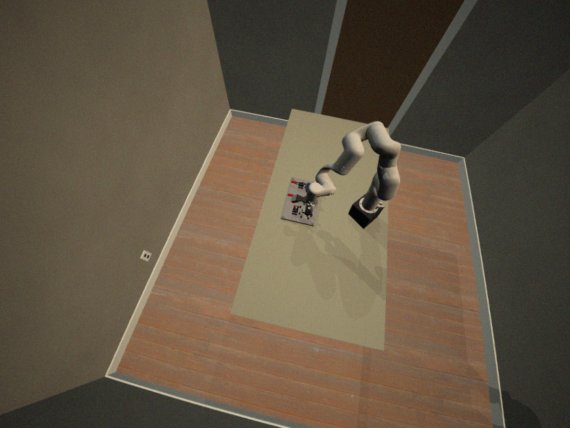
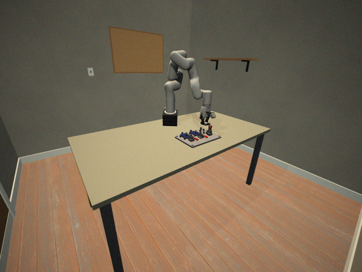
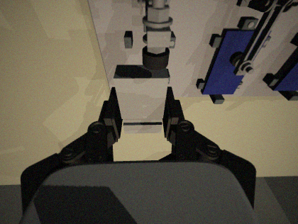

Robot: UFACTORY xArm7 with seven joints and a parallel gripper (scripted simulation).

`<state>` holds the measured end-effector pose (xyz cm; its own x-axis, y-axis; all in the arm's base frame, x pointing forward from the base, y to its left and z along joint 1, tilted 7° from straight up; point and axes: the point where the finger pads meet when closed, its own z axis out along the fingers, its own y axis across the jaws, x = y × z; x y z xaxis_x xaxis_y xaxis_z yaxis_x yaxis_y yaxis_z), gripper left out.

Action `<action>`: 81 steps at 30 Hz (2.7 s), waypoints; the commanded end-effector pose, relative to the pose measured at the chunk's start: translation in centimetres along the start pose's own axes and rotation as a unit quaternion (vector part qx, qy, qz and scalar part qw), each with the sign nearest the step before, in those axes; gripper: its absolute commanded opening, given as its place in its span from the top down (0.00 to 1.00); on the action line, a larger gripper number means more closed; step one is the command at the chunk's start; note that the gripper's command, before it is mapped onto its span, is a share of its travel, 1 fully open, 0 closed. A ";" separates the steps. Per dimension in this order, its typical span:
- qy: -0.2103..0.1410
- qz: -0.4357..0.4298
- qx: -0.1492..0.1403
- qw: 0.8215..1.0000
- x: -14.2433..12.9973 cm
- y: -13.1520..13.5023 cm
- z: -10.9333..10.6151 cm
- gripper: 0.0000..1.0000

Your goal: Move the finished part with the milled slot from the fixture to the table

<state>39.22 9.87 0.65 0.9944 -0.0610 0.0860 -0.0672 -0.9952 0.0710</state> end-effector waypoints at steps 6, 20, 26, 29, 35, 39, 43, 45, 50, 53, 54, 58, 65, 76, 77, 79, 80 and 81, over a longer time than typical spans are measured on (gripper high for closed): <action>0.002 0.000 0.001 1.000 0.1 -1.4 -0.1 1.00; 0.002 0.000 0.001 1.000 0.2 -3.9 -0.1 1.00; 0.002 0.000 0.001 1.000 0.2 -4.8 -0.1 1.00; 0.002 0.000 0.001 1.000 0.2 -5.5 -0.1 1.00; 0.002 0.000 0.001 1.000 0.2 -7.0 -0.1 1.00; 0.002 0.000 0.001 1.000 0.2 -7.8 -0.1 1.00; 0.002 0.000 0.001 1.000 0.2 -8.3 -0.1 1.00; 0.002 0.000 0.001 1.000 0.2 -8.6 -0.1 1.00; 0.002 0.000 0.001 1.000 0.2 -9.5 -0.1 1.00; 0.002 0.000 0.001 1.000 0.2 -9.9 -0.1 1.00; 0.002 0.000 0.001 1.000 0.2 -10.0 -0.1 1.00; 0.002 0.000 0.001 1.000 0.2 -10.3 -0.1 1.00; 0.002 0.000 0.001 1.000 0.2 -10.5 -0.1 1.00; 0.002 0.000 0.001 1.000 0.2 -10.6 -0.1 1.00; 0.002 0.000 0.001 1.000 0.2 -10.6 -0.1 1.00; 0.002 0.000 0.001 1.000 0.2 -10.6 -0.1 1.00; 0.002 0.000 0.001 1.000 0.2 -10.6 -0.1 1.00; 0.002 0.000 0.001 1.000 0.2 -10.6 -0.1 1.00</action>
<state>39.95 20.34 -0.10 0.9944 -0.0610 0.0862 -0.0673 -0.9951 0.0721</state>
